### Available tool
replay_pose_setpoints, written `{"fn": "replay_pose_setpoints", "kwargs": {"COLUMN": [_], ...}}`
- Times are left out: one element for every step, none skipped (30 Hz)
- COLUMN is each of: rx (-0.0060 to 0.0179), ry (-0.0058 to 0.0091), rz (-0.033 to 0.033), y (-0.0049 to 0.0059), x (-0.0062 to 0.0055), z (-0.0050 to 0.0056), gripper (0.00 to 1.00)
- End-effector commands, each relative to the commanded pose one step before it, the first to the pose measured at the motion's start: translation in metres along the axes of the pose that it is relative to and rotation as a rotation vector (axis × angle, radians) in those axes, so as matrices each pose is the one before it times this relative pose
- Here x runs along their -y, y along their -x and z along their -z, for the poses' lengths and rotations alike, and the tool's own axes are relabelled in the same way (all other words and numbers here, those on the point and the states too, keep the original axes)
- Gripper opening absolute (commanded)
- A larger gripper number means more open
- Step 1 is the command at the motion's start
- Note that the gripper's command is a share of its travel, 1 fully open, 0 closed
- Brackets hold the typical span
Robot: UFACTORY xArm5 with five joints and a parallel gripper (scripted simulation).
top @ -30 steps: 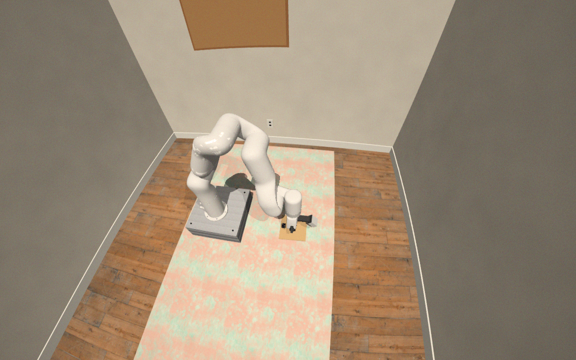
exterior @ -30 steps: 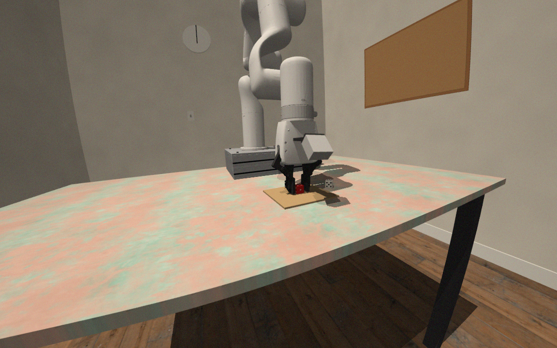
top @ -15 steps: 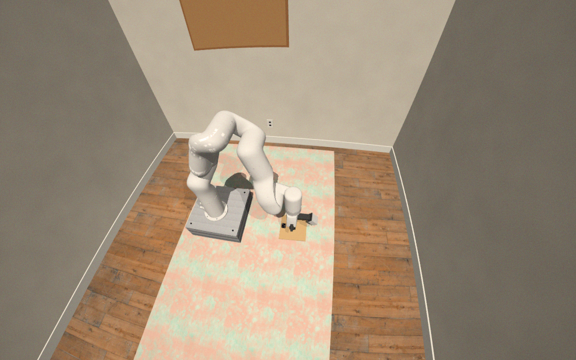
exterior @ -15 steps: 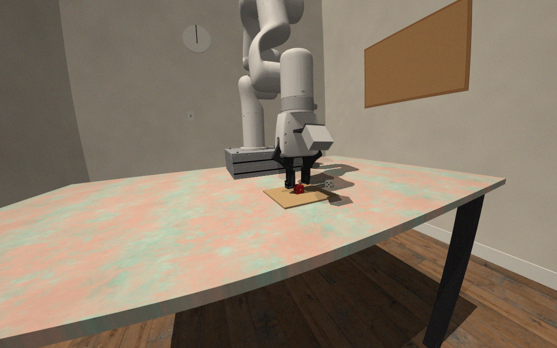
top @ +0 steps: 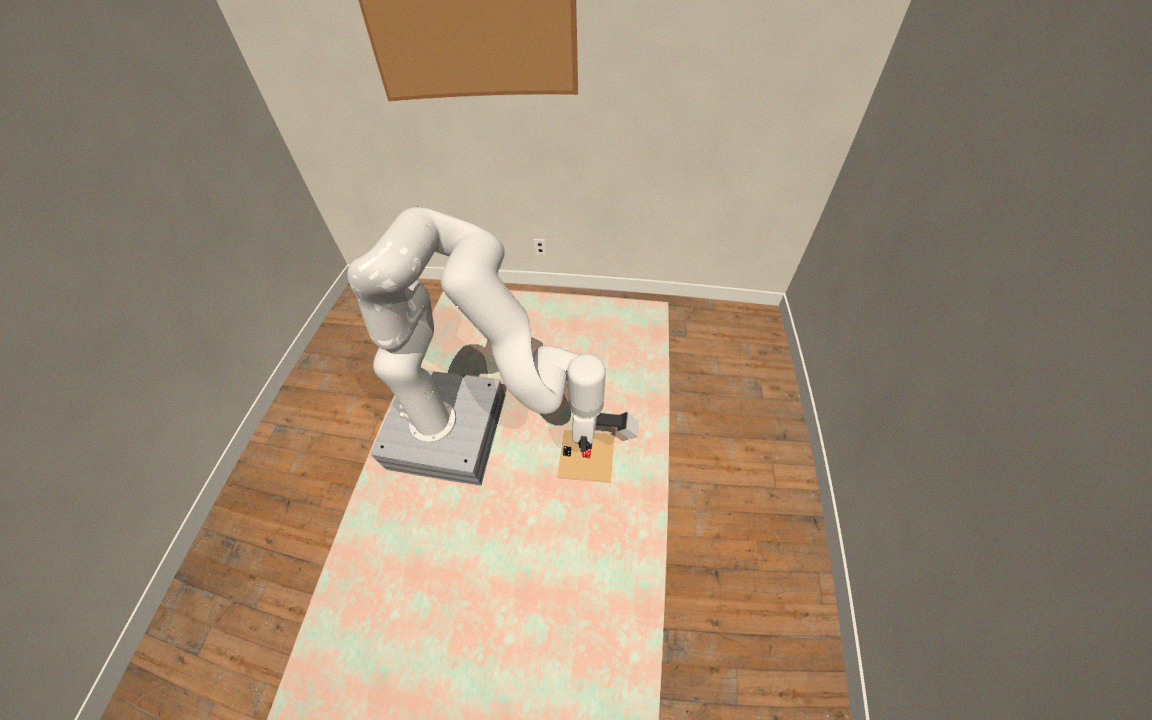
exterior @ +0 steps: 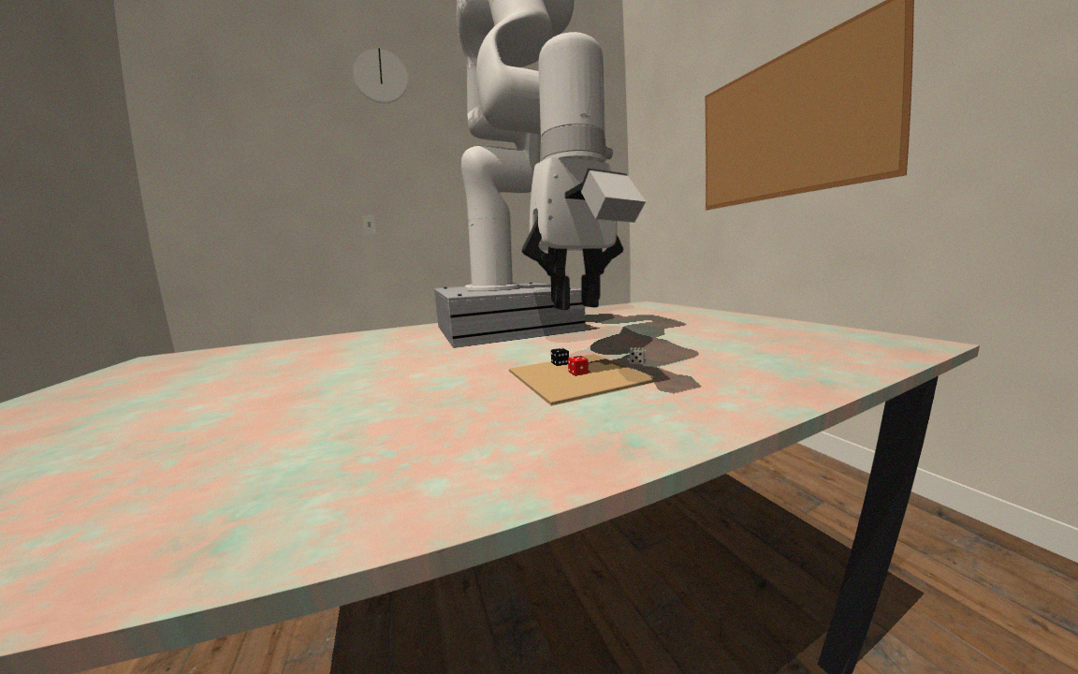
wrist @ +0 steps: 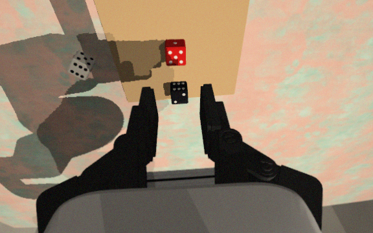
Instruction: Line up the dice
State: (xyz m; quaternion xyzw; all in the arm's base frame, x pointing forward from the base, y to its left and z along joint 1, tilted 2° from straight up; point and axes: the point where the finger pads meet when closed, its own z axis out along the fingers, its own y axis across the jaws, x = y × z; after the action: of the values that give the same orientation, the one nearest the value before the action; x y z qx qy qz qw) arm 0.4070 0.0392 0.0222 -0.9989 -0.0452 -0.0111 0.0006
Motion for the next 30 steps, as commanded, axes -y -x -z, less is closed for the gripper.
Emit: {"fn": "replay_pose_setpoints", "kwargs": {"rx": [-0.00067, 0.00000, 0.00000, 0.00000, 0.00000, 0.00000, 0.00000, 0.00000, 0.00000, 0.00000, 0.00000, 0.00000, 0.00000, 0.00000, 0.00000, 0.00000, 0.00000, 0.00000, 0.00000, 0.00000, 0.00000, 0.00000, 0.00000, 0.00000, -0.00002, -0.00010, -0.00024, -0.00040, -0.00043, -0.00014], "ry": [-0.00001, 0.00000, 0.00000, 0.00000, 0.00000, 0.00000, 0.00000, 0.00000, 0.00000, 0.00000, 0.00000, 0.00000, 0.00000, 0.00000, 0.00000, 0.00000, 0.00000, 0.00000, 0.00000, 0.00000, 0.00000, 0.00000, 0.00000, 0.00000, -0.00002, -0.00012, -0.00026, -0.00042, -0.00042, -0.00013], "rz": [-0.00002, 0.00000, 0.00000, 0.00000, 0.00000, 0.00000, 0.00000, 0.00000, 0.00000, 0.00000, 0.00000, 0.00000, 0.00000, 0.00000, 0.00000, 0.00000, 0.00000, 0.00000, 0.00000, 0.00000, 0.00000, 0.00000, 0.00000, 0.00000, 0.00278, 0.01702, 0.03933, 0.06402, 0.06624, 0.02028], "y": [-0.00024, 0.00001, 0.00000, 0.00000, 0.00000, 0.00000, 0.00000, 0.00000, 0.00000, 0.00000, 0.00000, 0.00000, 0.00000, 0.00000, 0.00000, 0.00000, 0.00000, 0.00000, 0.00000, 0.00000, 0.00000, 0.00000, 0.00000, 0.00000, -0.00001, -0.00004, -0.00013, -0.00040, -0.00077, -0.00036], "x": [-0.00019, -0.00002, -0.00001, 0.00000, 0.00000, 0.00000, 0.00000, 0.00000, 0.00000, 0.00000, 0.00000, 0.00000, 0.00000, 0.00000, 0.00000, 0.00000, 0.00000, 0.00000, 0.00000, 0.00000, 0.00000, 0.00000, 0.00000, 0.00000, 0.00034, 0.00206, 0.00477, 0.00776, 0.00801, 0.00244], "z": [0.00714, 0.00057, 0.00022, 0.00003, 0.00000, 0.00000, 0.00000, 0.00000, 0.00000, 0.00000, 0.00000, 0.00000, 0.00000, 0.00000, 0.00000, 0.00000, 0.00000, 0.00000, 0.00000, 0.00000, 0.00000, 0.00000, 0.00000, 0.00000, -0.00005, -0.00033, -0.00076, -0.00124, -0.00129, -0.00039], "gripper": [0.36, 0.36, 0.36, 0.36, 1.00, 1.00, 1.00, 1.00, 1.00, 1.00, 1.00, 1.00, 1.00, 1.00, 1.00, 1.00, 1.00, 1.00, 1.00, 1.00, 1.00, 1.00, 1.00, 1.00, 1.00, 1.00, 1.00, 1.00, 1.00, 1.00]}}
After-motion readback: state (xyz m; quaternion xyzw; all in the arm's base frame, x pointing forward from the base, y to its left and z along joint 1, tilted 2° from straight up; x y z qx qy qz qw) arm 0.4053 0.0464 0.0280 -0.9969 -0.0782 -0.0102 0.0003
